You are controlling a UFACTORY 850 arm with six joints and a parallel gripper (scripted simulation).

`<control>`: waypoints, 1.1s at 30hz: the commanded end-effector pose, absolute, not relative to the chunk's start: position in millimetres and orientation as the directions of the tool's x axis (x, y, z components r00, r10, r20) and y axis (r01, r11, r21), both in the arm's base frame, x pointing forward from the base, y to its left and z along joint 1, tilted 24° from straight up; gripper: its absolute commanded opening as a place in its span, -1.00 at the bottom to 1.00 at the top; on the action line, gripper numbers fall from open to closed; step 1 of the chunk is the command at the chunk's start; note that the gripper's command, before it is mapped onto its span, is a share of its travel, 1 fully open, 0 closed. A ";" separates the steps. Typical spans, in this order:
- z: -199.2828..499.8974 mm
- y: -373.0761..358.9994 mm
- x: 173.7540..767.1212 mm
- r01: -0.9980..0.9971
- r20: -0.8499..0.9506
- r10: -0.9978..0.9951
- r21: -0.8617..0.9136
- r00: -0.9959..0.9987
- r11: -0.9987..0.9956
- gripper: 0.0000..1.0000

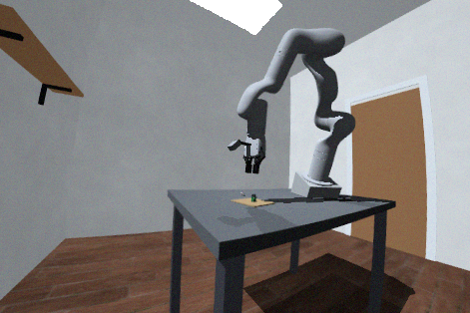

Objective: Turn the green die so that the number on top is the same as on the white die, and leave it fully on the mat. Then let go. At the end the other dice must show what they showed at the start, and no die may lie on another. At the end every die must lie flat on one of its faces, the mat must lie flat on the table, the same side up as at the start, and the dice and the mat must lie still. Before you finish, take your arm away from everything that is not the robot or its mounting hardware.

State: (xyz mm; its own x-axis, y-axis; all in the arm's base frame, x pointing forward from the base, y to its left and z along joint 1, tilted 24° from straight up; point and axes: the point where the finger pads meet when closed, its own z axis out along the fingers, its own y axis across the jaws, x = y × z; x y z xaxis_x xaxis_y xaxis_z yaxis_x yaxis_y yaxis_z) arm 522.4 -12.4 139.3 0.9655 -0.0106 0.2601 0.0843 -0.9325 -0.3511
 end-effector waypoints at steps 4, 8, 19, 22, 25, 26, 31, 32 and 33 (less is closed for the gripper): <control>140.8 -11.6 524.1 0.077 0.197 0.005 -0.360 0.980 -0.930 1.00; 140.8 -11.6 524.1 0.077 0.197 0.005 -0.360 0.980 -0.930 1.00; 146.6 -13.9 522.9 0.078 0.197 0.005 -0.361 0.980 -0.929 1.00; 152.8 -16.4 521.7 0.078 0.197 0.005 -0.361 0.980 -0.929 1.00; 160.7 -19.7 520.1 0.078 0.197 0.005 -0.361 0.980 -0.929 1.00; 163.6 -20.8 519.6 0.078 0.197 0.005 -0.361 0.980 -0.929 1.00; 177.6 -26.5 516.8 0.078 0.197 0.005 -0.361 0.980 -0.929 1.00; 179.9 -27.4 516.3 0.078 0.197 0.005 -0.361 0.980 -0.929 1.00; 182.0 -28.3 515.9 0.078 0.197 0.005 -0.361 0.980 -0.929 1.00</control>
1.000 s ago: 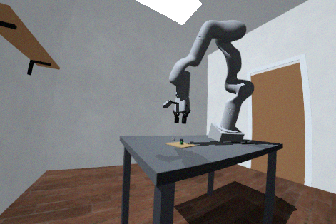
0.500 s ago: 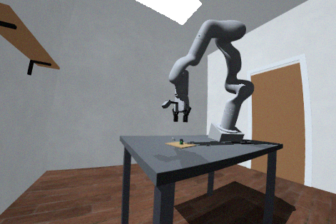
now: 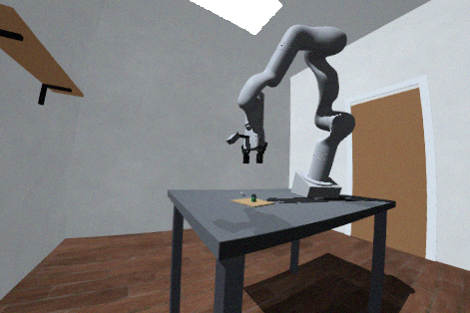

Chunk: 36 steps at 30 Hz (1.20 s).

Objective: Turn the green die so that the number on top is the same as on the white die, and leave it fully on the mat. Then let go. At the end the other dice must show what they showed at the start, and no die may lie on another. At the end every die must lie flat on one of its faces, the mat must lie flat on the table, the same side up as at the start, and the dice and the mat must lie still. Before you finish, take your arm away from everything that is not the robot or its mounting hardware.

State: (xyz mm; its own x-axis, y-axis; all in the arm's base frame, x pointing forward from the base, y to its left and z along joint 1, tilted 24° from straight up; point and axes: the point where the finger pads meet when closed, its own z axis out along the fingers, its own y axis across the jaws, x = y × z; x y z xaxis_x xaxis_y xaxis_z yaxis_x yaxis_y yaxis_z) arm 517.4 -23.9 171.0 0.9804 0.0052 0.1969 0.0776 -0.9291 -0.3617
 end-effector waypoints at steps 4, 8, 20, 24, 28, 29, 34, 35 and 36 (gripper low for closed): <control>185.3 -29.6 515.2 0.078 0.197 0.005 -0.361 0.980 -0.929 1.00; 188.2 -30.8 514.7 0.078 0.197 0.005 -0.361 0.980 -0.929 1.00; 188.3 -30.8 514.6 0.078 0.197 0.005 -0.361 0.980 -0.929 1.00; 188.3 -30.8 514.6 0.078 0.197 0.005 -0.361 0.980 -0.929 1.00; 188.3 -30.8 514.6 0.078 0.197 0.005 -0.361 0.980 -0.929 1.00; 188.3 -30.8 514.6 0.078 0.197 0.005 -0.361 0.980 -0.929 1.00; 188.3 -30.8 514.6 0.078 0.197 0.005 -0.361 0.980 -0.929 1.00; 188.3 -30.8 514.6 0.078 0.197 0.005 -0.361 0.980 -0.929 1.00; 188.3 -30.8 514.6 0.078 0.197 0.005 -0.361 0.980 -0.929 1.00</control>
